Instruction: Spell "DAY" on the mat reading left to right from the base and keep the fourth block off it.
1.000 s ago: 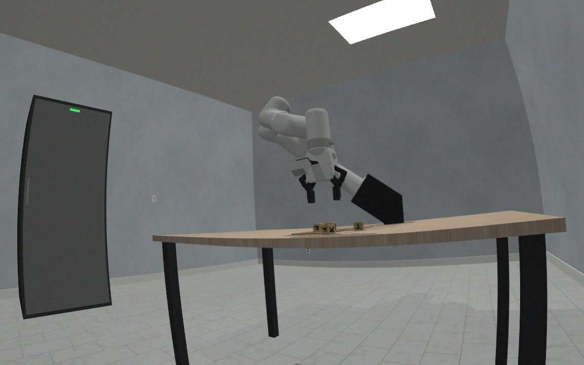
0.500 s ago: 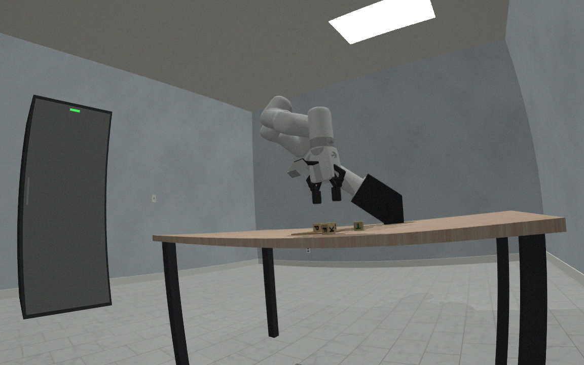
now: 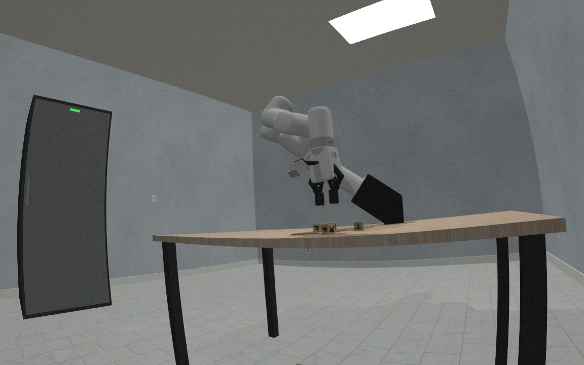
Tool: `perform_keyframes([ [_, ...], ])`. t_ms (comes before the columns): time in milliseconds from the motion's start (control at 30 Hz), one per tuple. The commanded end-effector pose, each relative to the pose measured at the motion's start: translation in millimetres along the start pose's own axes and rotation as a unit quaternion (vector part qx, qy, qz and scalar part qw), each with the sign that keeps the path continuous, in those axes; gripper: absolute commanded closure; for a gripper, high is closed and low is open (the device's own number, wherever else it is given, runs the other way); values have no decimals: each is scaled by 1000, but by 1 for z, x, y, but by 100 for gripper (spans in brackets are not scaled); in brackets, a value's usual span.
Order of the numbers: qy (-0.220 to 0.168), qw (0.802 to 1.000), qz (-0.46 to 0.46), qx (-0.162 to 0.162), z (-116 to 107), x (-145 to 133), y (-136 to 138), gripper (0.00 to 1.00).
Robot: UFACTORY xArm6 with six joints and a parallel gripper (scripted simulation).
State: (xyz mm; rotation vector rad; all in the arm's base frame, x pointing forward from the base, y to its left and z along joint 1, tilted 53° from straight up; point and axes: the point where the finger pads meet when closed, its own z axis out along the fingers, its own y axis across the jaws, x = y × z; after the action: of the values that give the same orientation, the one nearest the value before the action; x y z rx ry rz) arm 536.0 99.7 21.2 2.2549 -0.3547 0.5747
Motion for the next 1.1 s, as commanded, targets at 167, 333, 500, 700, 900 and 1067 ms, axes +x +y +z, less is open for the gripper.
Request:
perform_keyframes([
  [167,1,1000,1,1,-2,1,-1,35],
  [333,1,1000,1,1,-2,1,-1,35],
  [500,1,1000,1,1,-2,1,-1,35],
  [700,1,1000,1,1,-1,1,-1,35],
  [900,1,1000,1,1,-1,1,-1,35],
  [1067,1,1000,1,1,2,1,-1,35],
])
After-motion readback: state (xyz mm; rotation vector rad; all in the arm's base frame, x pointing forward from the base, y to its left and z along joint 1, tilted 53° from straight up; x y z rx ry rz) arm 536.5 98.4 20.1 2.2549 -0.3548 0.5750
